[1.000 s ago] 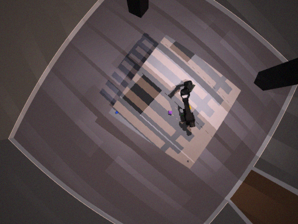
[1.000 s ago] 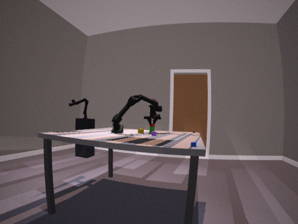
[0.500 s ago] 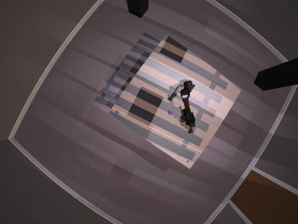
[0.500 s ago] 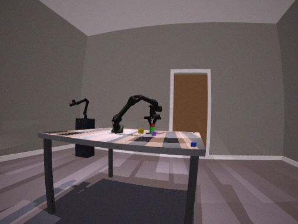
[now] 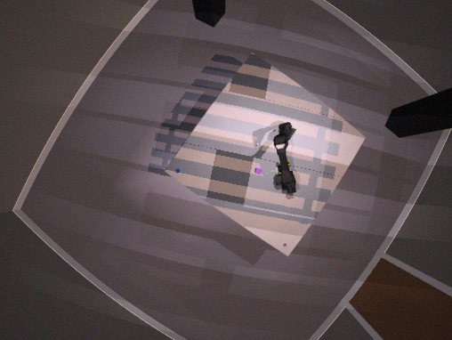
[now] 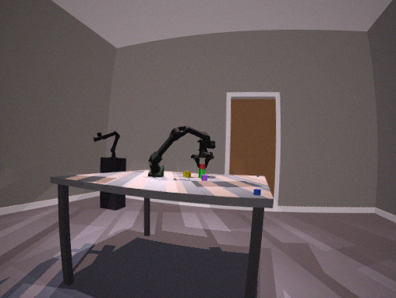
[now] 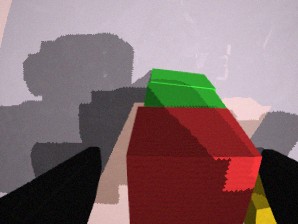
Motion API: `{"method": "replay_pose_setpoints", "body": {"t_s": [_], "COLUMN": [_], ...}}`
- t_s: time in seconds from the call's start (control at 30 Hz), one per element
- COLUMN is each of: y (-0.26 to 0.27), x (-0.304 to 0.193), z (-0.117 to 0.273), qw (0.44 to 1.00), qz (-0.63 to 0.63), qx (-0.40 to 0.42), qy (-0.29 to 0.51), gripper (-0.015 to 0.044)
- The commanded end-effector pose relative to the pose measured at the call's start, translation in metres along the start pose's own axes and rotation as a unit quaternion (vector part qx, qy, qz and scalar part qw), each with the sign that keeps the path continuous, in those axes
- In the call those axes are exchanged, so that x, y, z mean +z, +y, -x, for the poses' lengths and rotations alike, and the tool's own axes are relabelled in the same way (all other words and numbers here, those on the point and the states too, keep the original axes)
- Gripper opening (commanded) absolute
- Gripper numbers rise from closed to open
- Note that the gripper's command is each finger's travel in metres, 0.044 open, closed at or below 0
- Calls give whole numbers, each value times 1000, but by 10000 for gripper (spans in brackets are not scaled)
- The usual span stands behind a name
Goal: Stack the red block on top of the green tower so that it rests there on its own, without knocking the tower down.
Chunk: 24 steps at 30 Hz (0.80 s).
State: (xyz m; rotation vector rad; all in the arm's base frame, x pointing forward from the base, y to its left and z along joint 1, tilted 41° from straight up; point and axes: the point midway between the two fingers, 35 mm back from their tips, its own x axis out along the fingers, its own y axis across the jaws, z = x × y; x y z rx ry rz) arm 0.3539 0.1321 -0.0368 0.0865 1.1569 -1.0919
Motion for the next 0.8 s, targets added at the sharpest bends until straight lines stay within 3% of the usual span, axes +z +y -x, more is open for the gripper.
{"method": "replay_pose_setpoints", "body": {"t_s": [0.0, 0.03, 0.77], "y": [0, 0, 0], "x": [0, 0, 0], "z": [0, 0, 0], "qw": [1000, 1000, 1000], "qz": [0, 0, 0], "qx": [-1, -1, -1], "qy": [0, 0, 0], "gripper": [420, 440, 440]}}
